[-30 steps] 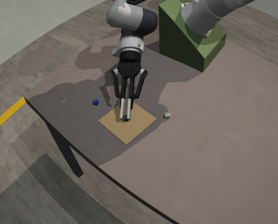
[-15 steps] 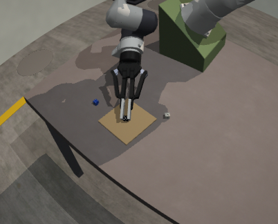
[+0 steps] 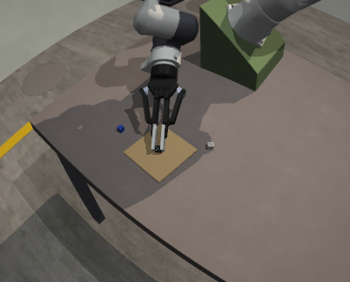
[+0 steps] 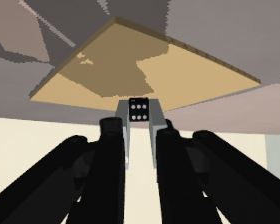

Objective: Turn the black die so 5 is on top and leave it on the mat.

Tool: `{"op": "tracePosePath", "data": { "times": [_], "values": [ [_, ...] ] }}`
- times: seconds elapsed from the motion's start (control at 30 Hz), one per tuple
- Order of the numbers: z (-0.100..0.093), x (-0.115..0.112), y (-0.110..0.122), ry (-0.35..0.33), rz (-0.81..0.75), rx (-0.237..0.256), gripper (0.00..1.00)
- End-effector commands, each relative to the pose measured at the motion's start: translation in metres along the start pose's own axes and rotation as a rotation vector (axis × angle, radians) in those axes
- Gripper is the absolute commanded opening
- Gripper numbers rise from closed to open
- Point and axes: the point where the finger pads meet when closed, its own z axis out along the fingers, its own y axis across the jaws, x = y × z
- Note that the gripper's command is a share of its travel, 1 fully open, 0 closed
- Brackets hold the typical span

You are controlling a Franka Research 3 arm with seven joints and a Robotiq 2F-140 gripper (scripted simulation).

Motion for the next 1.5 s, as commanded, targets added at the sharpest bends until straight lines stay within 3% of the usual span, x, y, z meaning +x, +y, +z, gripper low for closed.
{"op": "tracePosePath", "data": {
  "times": [0.0,0.3,0.8,1.47],
  "values": [
    [0.0002,0.0008,0.0004,-0.002,-0.003,-0.001,0.07],
    [0.0002,0.0008,0.0004,-0.002,-0.003,-0.001,0.07],
    [0.0002,0.0008,0.0004,-0.002,-0.003,-0.001,0.19],
    [0.0002,0.0008,0.0004,-0.002,-0.003,-0.001,0.19]
  ]
}}
